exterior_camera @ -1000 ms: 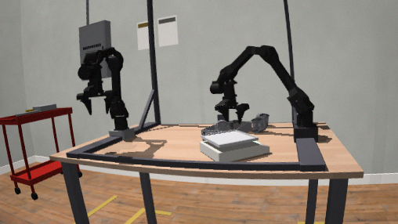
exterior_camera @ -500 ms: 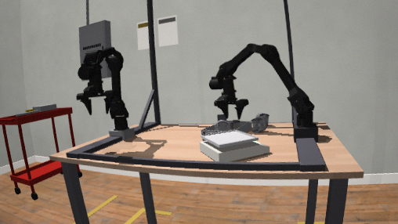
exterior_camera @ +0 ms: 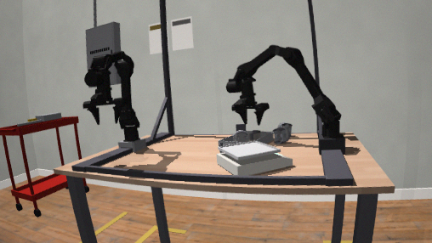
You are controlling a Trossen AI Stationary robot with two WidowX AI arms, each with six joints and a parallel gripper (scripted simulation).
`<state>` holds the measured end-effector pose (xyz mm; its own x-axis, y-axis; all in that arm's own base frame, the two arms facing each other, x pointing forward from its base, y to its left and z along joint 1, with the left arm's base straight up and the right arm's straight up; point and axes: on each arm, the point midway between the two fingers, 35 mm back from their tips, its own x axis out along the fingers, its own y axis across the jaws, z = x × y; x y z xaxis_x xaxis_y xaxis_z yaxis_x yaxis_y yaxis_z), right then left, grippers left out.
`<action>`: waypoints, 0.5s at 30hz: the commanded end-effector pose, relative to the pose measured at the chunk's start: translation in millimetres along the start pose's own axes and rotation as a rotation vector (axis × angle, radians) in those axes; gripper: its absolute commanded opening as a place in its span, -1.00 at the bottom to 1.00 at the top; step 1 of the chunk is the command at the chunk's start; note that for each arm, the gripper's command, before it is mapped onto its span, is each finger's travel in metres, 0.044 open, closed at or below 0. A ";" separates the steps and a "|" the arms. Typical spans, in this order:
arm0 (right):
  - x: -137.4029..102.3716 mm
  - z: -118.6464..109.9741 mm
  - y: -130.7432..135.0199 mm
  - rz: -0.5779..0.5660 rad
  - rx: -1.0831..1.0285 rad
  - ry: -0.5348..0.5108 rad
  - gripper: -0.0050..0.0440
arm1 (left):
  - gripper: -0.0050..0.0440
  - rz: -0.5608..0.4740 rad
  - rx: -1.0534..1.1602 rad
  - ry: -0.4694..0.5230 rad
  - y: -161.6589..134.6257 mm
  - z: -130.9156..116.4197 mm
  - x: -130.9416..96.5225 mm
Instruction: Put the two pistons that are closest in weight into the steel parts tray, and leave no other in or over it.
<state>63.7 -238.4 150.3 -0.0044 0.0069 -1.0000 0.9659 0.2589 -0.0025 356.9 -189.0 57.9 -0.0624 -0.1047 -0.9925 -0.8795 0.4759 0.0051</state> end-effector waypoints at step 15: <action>-8.2 4.8 -0.2 0.002 0.001 -0.032 0.84 | 0.75 -0.075 0.009 0.001 -5.0 -7.8 -82.3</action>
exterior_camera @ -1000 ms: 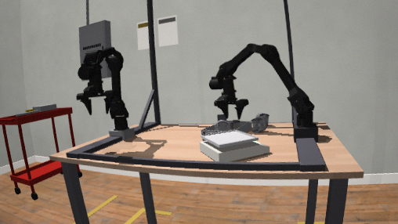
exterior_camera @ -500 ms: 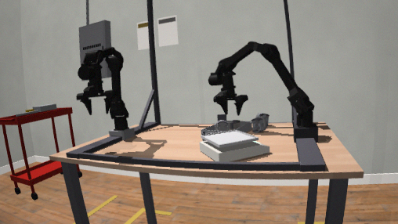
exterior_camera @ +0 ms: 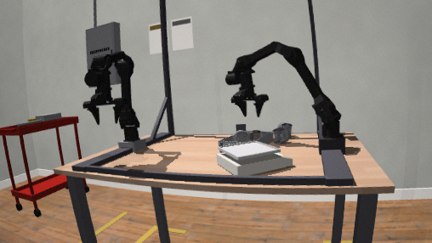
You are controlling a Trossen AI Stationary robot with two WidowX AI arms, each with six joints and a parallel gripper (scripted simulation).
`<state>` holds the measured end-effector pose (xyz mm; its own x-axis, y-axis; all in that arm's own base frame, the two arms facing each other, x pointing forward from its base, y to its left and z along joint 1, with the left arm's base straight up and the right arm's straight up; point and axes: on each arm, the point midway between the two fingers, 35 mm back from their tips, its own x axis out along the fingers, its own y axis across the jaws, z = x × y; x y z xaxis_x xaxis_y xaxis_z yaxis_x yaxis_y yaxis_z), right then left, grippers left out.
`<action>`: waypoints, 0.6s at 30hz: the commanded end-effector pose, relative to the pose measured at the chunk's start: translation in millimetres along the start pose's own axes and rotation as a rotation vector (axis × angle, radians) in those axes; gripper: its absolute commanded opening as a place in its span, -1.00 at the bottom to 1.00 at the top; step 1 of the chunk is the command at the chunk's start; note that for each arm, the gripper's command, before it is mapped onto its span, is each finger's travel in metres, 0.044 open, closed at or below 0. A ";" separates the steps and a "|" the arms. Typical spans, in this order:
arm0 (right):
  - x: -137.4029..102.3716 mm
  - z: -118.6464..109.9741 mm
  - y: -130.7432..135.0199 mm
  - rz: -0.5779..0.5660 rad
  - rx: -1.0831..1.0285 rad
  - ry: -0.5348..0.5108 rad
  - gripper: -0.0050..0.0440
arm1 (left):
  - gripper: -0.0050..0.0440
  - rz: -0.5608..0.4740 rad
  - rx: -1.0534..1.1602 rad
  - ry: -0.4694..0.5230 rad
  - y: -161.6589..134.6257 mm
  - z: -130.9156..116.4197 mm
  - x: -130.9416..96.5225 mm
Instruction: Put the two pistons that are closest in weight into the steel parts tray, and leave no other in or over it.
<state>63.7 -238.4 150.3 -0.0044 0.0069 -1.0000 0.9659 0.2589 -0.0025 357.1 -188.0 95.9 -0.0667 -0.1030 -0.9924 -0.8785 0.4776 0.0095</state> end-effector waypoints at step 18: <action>-8.2 4.8 -0.2 0.002 0.001 -0.032 0.84 | 0.75 -0.028 0.203 -0.018 -5.2 -6.7 -54.5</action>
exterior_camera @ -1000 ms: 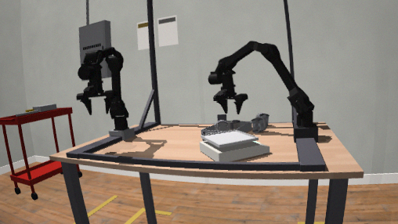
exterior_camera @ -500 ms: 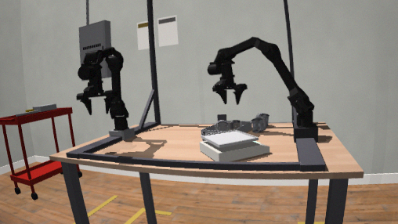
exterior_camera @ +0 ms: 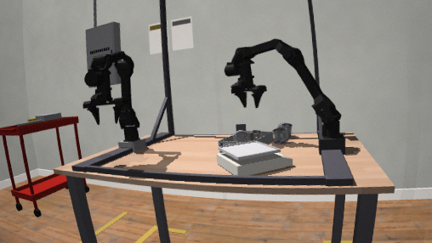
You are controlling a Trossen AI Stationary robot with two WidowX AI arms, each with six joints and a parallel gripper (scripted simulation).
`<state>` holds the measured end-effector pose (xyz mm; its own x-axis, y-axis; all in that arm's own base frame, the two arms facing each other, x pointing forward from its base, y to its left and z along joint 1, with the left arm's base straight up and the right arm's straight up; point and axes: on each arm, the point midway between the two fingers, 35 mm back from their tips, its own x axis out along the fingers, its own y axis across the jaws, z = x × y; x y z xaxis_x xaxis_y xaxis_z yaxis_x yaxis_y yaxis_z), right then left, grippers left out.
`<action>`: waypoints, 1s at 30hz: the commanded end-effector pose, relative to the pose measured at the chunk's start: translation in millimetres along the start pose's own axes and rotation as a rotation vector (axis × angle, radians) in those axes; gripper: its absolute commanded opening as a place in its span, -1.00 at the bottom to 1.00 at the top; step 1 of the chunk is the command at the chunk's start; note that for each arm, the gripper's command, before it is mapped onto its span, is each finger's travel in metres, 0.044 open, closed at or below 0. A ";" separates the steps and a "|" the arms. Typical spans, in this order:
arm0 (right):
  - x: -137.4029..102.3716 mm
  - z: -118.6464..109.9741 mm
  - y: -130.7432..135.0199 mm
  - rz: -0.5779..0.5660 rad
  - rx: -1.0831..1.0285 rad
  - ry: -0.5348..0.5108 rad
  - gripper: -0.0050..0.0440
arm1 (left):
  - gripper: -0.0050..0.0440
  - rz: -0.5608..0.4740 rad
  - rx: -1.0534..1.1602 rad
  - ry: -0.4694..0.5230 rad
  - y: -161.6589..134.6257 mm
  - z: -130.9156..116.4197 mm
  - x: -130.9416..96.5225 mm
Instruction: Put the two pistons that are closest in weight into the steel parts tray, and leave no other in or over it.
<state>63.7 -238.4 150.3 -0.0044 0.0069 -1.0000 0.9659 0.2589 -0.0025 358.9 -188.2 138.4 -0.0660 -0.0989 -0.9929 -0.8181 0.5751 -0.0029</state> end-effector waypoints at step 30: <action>-8.2 4.8 -0.2 0.002 0.001 -0.032 0.84 | 0.75 0.015 0.778 -0.075 -3.9 -2.1 -14.9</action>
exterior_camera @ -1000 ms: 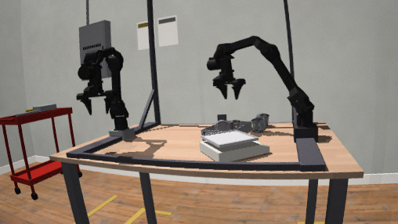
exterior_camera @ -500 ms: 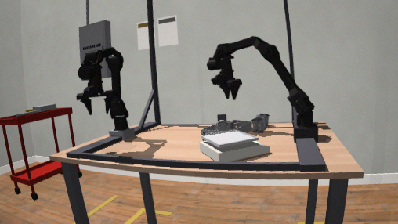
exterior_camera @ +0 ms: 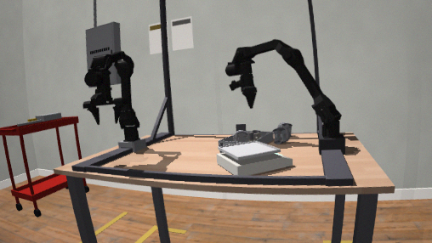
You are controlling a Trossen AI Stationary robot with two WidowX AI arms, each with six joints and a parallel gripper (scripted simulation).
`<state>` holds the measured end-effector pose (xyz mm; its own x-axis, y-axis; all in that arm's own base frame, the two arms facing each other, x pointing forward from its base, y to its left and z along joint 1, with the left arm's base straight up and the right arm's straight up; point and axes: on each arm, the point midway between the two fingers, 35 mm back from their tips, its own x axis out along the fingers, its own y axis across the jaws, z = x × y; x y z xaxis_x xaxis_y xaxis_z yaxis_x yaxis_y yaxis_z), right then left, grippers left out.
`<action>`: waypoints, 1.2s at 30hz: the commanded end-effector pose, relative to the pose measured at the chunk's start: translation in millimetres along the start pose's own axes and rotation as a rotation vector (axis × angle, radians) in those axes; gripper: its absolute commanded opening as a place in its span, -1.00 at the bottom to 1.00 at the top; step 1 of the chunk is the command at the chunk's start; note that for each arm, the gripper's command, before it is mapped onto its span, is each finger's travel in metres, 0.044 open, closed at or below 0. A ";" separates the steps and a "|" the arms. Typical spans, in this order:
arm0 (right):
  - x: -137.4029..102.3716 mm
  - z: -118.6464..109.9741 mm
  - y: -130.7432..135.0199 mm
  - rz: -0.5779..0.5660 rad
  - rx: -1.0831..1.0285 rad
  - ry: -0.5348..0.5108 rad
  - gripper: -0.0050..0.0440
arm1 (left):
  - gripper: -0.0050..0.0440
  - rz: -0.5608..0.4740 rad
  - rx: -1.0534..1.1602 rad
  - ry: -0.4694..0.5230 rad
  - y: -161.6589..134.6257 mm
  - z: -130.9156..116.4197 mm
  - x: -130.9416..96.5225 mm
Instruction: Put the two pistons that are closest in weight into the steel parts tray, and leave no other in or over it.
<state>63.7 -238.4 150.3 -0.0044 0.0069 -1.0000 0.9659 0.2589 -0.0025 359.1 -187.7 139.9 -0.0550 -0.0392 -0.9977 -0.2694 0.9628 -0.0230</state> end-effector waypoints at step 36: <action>-8.2 4.8 -0.2 0.002 0.001 -0.032 0.84 | 0.75 0.026 0.588 -0.095 30.4 -2.3 -16.7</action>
<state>63.7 -238.4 150.3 -0.0044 0.0069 -1.0000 0.9659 0.2589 -0.0025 351.4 -176.4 134.8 -0.0237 0.0116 -0.9997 0.3884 0.9215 0.0015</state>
